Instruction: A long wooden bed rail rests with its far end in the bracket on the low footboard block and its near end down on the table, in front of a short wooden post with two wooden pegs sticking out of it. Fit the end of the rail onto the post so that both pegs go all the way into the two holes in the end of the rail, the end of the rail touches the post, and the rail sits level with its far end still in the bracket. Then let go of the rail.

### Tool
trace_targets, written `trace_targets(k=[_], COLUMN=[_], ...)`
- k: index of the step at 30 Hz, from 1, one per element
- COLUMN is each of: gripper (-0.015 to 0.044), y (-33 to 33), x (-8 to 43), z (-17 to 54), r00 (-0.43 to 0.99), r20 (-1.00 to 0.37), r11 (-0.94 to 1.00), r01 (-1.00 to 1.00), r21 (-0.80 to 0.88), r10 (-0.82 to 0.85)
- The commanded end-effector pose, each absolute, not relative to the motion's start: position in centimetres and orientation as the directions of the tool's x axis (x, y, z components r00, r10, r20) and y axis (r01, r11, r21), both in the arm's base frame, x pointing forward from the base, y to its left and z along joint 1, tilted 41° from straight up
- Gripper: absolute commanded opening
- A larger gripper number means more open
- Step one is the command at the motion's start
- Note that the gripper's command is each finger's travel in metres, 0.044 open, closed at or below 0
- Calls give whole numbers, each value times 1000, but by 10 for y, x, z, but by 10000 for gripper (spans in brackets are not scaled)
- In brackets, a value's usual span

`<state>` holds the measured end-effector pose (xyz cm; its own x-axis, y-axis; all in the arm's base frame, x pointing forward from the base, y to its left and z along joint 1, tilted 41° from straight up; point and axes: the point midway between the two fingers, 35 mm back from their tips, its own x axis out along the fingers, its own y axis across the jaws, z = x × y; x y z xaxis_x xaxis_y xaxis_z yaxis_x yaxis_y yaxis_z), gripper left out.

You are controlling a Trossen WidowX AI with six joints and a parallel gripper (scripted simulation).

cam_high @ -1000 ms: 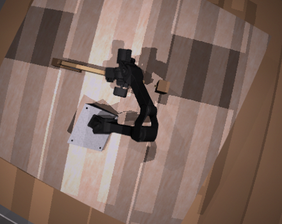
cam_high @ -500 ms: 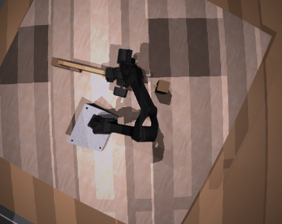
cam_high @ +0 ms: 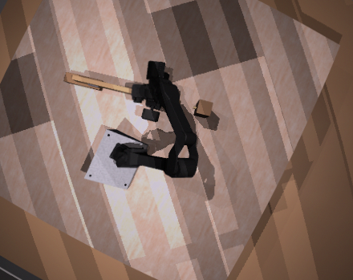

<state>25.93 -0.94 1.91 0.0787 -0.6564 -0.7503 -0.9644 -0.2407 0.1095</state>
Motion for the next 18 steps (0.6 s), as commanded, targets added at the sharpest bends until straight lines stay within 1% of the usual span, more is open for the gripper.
trace_targets(k=[1,18], gripper=[0,0], y=[-8,-8], x=[259,258], z=[18,19], r00=[77,77], r20=[-756,-756], r11=[-241,-241], r01=[-964,-964], r21=[109,109], r10=[-650,-650])
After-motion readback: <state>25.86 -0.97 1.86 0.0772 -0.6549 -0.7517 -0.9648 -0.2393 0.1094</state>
